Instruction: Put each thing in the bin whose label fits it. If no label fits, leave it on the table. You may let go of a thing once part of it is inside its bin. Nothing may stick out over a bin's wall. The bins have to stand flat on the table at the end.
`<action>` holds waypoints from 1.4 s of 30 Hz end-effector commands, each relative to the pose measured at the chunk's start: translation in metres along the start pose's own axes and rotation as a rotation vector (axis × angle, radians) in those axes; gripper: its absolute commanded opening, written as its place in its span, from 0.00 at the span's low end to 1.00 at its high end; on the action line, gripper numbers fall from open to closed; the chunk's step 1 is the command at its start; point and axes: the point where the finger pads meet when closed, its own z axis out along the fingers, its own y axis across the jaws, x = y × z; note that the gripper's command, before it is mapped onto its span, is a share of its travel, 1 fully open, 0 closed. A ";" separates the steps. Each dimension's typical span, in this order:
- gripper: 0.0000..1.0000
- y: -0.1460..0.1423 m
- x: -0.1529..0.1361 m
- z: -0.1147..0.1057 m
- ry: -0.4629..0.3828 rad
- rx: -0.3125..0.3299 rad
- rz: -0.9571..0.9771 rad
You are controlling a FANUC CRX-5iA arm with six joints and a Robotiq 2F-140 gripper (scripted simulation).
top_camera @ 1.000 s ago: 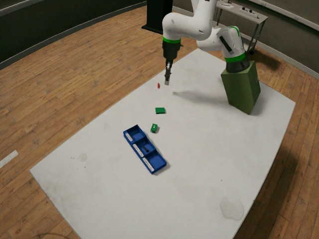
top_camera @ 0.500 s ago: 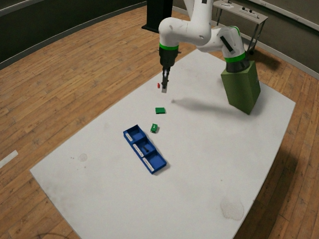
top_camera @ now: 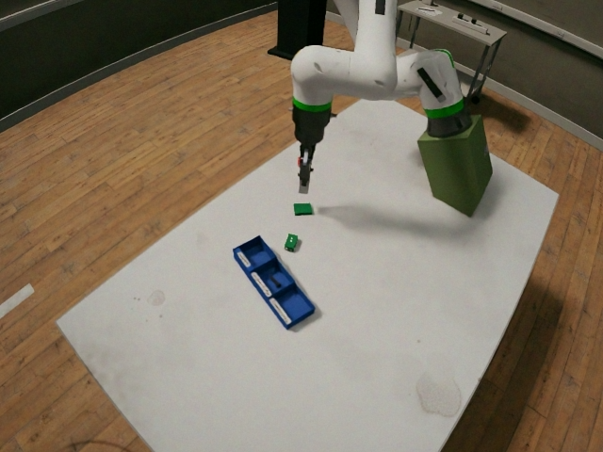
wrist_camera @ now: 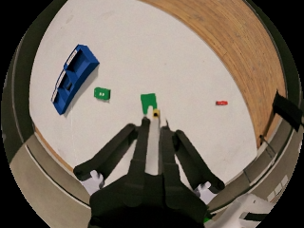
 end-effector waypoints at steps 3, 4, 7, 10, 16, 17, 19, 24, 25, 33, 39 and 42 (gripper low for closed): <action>0.16 -0.041 0.006 0.001 -0.001 -0.002 0.001; 0.16 -0.041 0.006 0.001 -0.001 -0.002 0.001; 0.16 -0.053 0.007 0.001 -0.001 -0.002 0.001; 0.16 -0.071 0.009 0.001 -0.001 -0.002 0.001; 0.16 -0.107 0.013 0.001 -0.001 -0.002 0.001; 0.16 -0.113 0.013 0.001 -0.001 -0.002 0.001; 0.16 -0.125 0.015 0.001 -0.001 -0.002 0.001; 0.16 -0.143 0.017 0.001 -0.001 -0.002 0.001; 0.16 -0.149 0.017 0.001 -0.001 -0.002 0.001; 0.16 -0.196 0.022 0.001 -0.001 -0.002 0.001; 0.16 -0.207 0.024 0.001 -0.001 -0.002 0.051; 0.16 -0.225 0.026 0.001 -0.001 -0.002 0.201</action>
